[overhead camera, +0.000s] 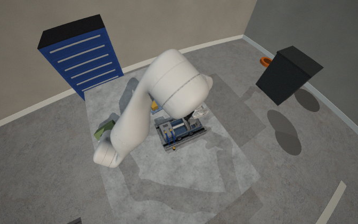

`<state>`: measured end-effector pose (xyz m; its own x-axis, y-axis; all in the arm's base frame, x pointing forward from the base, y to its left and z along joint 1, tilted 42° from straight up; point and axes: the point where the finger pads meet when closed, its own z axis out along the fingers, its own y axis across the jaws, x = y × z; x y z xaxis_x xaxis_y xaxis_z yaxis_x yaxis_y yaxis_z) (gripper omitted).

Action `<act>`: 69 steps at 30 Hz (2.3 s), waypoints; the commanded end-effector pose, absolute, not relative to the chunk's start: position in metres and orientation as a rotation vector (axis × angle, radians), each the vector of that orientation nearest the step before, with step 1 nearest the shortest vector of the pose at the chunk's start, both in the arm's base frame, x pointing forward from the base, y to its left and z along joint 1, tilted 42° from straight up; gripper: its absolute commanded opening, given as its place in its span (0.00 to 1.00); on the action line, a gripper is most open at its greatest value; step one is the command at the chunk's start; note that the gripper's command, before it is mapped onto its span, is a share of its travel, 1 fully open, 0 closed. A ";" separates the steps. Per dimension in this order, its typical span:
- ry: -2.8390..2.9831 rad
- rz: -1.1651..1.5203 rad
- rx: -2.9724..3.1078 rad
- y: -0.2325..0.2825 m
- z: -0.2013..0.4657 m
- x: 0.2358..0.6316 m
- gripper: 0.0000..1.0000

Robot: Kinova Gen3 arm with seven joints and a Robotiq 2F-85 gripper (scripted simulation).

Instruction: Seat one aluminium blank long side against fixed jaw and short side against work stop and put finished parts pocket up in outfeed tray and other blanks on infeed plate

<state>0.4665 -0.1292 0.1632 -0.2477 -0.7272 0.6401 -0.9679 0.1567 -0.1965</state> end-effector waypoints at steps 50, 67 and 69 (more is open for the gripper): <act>-2.044 0.824 1.615 -0.129 0.163 0.467 0.67; -2.044 0.824 1.615 -0.129 0.163 0.467 0.67; -2.044 0.824 1.615 -0.129 0.163 0.467 0.67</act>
